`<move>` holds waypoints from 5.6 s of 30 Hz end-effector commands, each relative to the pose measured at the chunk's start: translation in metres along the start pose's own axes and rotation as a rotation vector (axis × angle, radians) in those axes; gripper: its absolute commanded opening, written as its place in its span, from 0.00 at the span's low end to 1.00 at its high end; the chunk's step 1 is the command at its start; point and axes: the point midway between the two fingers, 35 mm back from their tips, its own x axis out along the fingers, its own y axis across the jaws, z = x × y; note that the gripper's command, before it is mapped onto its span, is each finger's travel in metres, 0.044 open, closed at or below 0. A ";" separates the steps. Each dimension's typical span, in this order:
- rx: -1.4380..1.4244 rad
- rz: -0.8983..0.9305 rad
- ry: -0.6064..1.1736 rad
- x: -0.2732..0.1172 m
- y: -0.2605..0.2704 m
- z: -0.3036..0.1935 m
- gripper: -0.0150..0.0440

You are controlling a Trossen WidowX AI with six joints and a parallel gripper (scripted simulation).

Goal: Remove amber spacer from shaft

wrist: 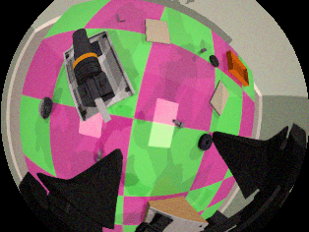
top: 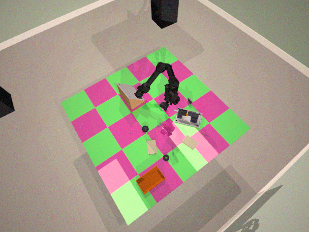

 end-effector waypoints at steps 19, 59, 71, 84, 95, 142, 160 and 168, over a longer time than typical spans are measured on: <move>-0.271 0.299 0.135 0.062 0.077 0.034 1.00; -0.114 0.197 -0.280 0.090 0.034 0.027 1.00; -0.088 0.346 -0.565 0.083 0.057 -0.003 1.00; -0.134 0.385 -0.634 0.076 0.068 -0.012 1.00; -0.134 0.385 -0.634 0.076 0.068 -0.012 1.00; -0.134 0.386 -0.636 0.105 0.085 0.011 1.00; -0.134 0.387 -0.636 0.106 0.085 0.011 1.00; -0.134 0.387 -0.636 0.106 0.085 0.011 1.00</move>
